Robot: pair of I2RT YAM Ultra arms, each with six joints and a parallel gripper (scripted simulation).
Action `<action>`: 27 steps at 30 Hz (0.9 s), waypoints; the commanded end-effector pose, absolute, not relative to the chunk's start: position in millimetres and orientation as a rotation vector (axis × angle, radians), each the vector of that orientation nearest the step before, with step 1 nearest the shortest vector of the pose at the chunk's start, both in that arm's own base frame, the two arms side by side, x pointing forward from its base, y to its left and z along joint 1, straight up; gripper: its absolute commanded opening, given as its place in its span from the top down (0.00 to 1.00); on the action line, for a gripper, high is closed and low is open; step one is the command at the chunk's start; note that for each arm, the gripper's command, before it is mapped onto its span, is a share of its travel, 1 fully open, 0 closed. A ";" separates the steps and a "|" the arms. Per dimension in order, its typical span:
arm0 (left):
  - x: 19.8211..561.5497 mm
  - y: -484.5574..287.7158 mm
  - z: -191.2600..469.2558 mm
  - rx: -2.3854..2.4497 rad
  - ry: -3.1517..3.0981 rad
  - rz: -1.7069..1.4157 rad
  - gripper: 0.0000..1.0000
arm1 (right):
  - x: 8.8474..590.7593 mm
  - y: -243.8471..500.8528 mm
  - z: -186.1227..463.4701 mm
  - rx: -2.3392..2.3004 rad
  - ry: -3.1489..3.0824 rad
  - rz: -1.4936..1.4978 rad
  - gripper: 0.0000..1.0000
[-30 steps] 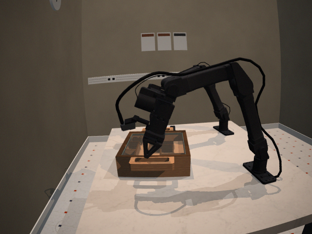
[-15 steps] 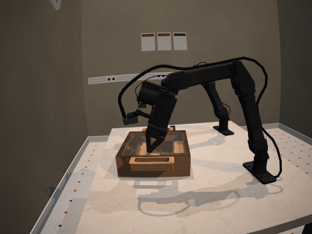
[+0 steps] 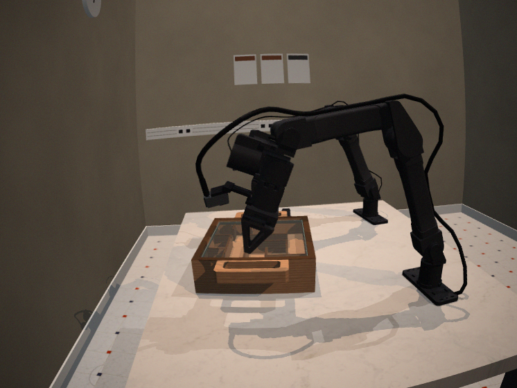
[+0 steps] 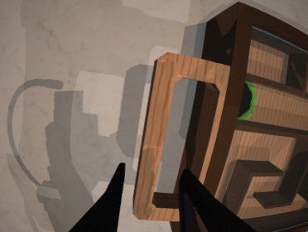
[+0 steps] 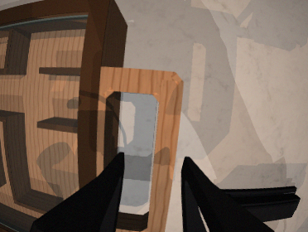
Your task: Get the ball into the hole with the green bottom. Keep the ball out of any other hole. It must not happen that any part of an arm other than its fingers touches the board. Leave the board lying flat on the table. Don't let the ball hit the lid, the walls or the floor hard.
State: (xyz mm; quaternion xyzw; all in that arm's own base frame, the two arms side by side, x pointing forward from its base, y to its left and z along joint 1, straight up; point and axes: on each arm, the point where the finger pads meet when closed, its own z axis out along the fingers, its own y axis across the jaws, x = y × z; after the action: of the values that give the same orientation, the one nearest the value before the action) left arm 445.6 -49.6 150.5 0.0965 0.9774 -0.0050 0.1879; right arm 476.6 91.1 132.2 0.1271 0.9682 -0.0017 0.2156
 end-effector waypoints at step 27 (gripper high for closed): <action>455.6 -44.1 175.8 0.224 2.633 -0.008 0.61 | 470.1 84.5 187.8 0.326 2.587 0.044 0.61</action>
State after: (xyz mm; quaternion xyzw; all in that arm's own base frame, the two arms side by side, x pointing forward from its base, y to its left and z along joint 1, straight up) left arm 447.1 -48.1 156.7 0.0933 0.9745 -0.0049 0.2041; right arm 465.4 87.6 166.5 0.1273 0.9656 0.0002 0.2268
